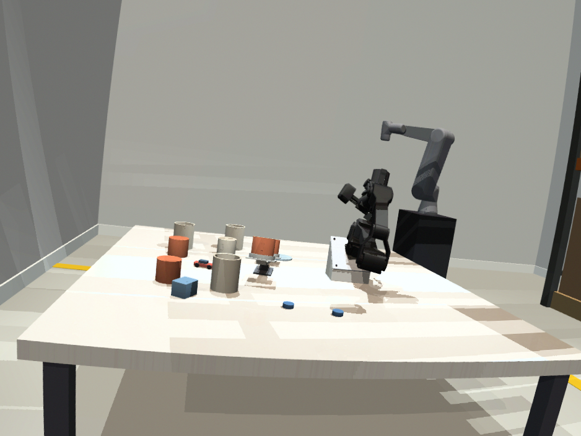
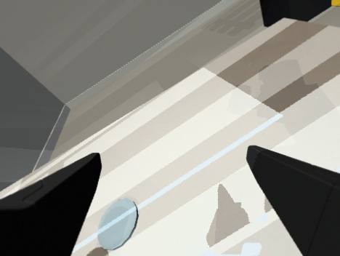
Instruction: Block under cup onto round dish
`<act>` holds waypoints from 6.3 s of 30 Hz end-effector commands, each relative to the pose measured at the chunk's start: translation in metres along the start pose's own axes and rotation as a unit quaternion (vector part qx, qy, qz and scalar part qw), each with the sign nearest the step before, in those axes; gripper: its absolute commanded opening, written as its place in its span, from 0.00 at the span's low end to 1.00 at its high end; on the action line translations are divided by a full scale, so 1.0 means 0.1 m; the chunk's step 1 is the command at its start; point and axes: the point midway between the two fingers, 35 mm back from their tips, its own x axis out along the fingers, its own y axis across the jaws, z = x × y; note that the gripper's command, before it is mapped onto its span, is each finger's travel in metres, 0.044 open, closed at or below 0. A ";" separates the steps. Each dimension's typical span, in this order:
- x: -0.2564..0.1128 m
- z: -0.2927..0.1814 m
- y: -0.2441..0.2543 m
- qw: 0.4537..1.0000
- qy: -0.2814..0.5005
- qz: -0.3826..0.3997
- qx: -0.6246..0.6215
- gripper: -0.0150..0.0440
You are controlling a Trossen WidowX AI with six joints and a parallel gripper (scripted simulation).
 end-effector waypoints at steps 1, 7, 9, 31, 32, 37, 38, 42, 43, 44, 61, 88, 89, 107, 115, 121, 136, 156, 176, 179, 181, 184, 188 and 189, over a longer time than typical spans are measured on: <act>-0.02 -0.05 0.15 0.998 0.029 0.031 -0.047 1.00; -0.06 -0.14 0.39 0.986 0.075 0.082 -0.122 1.00; -0.07 -0.18 0.47 0.980 0.089 0.099 -0.146 1.00; -0.40 -0.68 1.25 0.840 0.233 0.300 -0.388 1.00; -0.43 -0.71 1.28 0.831 0.239 0.309 -0.396 1.00; -0.54 -0.85 1.43 0.782 0.267 0.357 -0.437 1.00; -0.57 -0.88 1.46 0.771 0.272 0.366 -0.444 1.00; -0.67 -0.99 1.57 0.729 0.292 0.403 -0.470 1.00; -0.70 -1.02 1.60 0.718 0.297 0.412 -0.476 1.00; -0.72 -1.05 1.63 0.707 0.302 0.421 -0.482 1.00; -0.68 -1.17 1.89 0.583 0.306 0.469 -0.589 1.00; 0.18 -1.50 2.27 0.211 0.255 0.510 -0.794 1.00; 0.22 -1.53 2.28 0.195 0.253 0.512 -0.797 1.00; 0.95 -2.01 2.24 -0.102 0.214 0.549 -0.801 1.00; 0.99 -2.07 2.21 -0.113 0.213 0.551 -0.799 1.00; 1.03 -2.17 2.16 -0.113 0.213 0.551 -0.799 1.00; 1.11 -2.37 2.06 -0.112 0.212 0.551 -0.799 1.00; 1.19 -2.64 1.90 -0.112 0.212 0.552 -0.798 1.00; 1.20 -2.66 1.89 -0.112 0.212 0.552 -0.798 0.55; 1.19 -2.63 1.91 -0.112 0.212 0.552 -0.798 0.42; 1.19 -2.61 1.93 -0.112 0.212 0.552 -0.799 0.33; 1.18 -2.58 1.95 -0.112 0.212 0.552 -0.799 0.25; 1.17 -2.55 1.98 -0.112 0.212 0.551 -0.799 0.25; 1.17 -2.54 1.99 -0.112 0.212 0.551 -0.799 0.25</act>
